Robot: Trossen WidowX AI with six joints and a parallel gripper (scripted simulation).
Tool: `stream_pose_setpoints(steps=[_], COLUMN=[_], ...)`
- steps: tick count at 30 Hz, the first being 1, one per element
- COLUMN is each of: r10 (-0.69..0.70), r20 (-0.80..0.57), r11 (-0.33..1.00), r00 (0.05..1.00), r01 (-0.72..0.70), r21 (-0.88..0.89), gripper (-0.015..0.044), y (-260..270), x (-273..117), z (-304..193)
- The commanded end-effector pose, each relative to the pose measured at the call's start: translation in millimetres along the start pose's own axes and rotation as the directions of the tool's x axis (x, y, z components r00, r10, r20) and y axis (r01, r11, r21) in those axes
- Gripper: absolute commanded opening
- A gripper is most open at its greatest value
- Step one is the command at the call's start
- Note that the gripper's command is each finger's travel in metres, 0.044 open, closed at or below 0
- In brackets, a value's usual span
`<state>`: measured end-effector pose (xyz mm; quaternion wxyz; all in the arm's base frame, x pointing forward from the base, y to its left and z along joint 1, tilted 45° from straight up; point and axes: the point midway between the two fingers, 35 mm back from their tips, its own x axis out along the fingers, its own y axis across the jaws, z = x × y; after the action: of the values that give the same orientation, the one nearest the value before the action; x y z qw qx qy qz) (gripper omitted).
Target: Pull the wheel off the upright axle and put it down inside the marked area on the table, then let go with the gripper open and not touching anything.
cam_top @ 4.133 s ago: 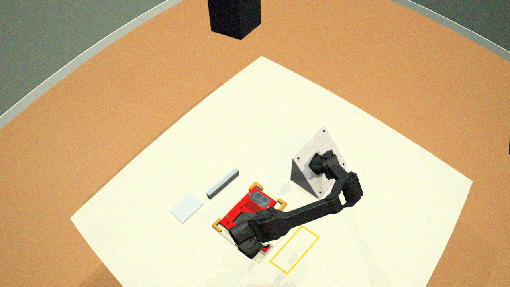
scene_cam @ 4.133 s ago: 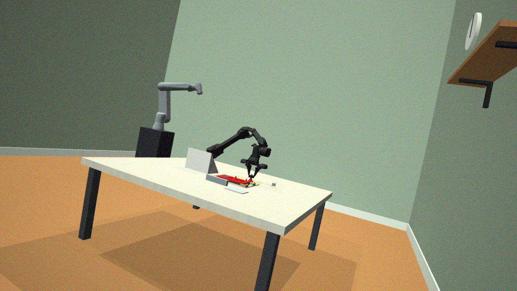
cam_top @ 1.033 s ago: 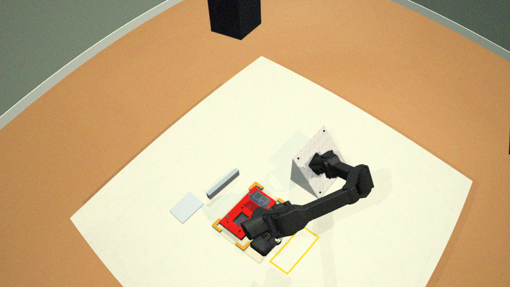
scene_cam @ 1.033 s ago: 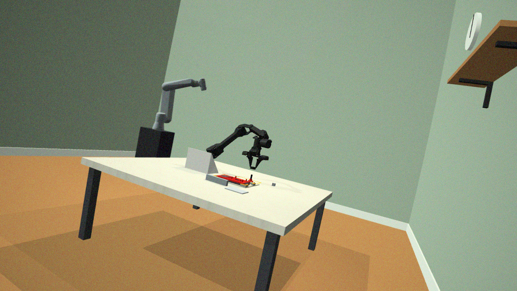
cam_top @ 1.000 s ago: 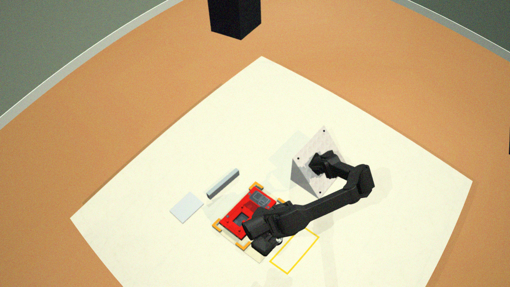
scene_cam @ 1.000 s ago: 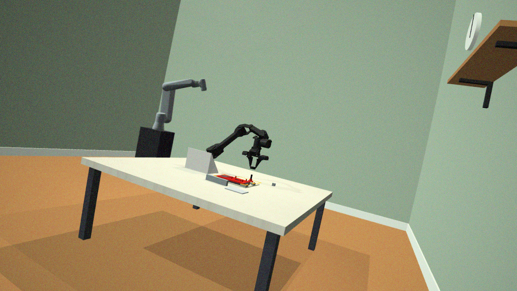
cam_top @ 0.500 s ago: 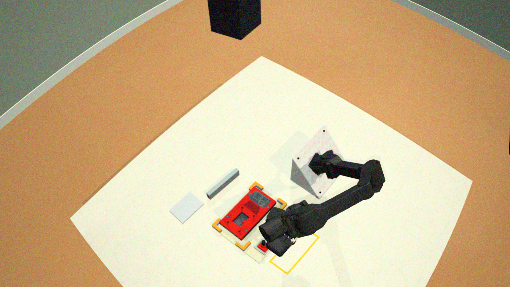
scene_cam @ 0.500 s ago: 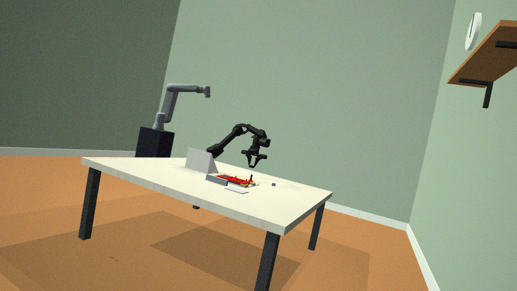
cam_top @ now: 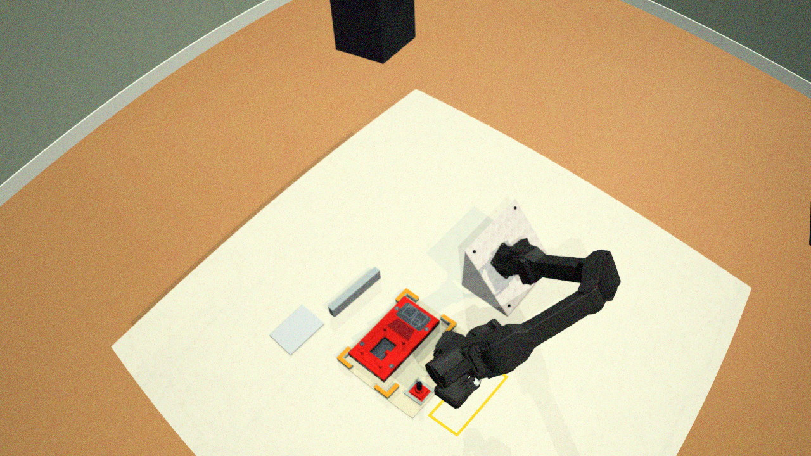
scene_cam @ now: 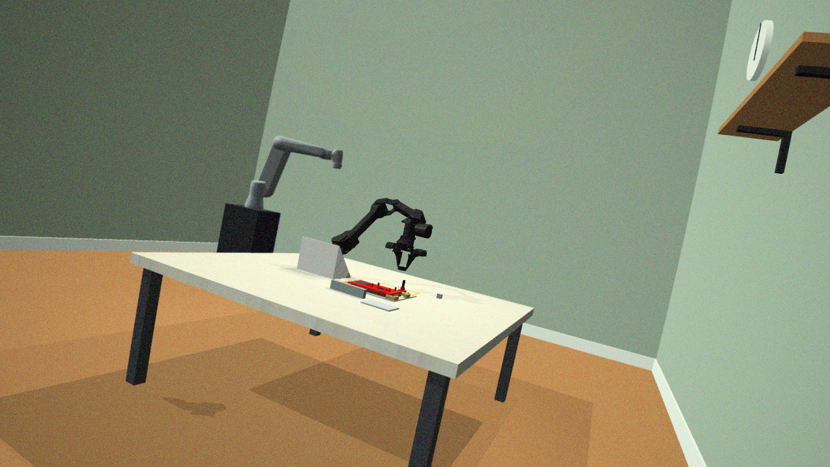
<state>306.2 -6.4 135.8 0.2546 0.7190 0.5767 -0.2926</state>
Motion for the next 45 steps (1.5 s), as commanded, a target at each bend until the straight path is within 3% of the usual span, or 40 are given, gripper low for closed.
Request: stream_pose_setpoints(steps=[1,18,24,35,45], r10=[0.001,0.002,0.002,0.003,0.001], r20=[-0.004,-0.007,-0.008,-0.004,-0.005], r11=[1.0,1.0,1.0,1.0,1.0], r00=[1.0,1.0,1.0,1.0,1.0], r01=[-0.001,-0.002,-0.002,-0.004,-0.001], r21=[0.0,-0.001,-0.001,-0.007,0.0], gripper=[0.0,0.0,0.0,0.0289,0.03], y=[-1,-1,-1,-1,-1], x=[8,90,93,88,29], z=[-2,-3,-3,-4,-3])
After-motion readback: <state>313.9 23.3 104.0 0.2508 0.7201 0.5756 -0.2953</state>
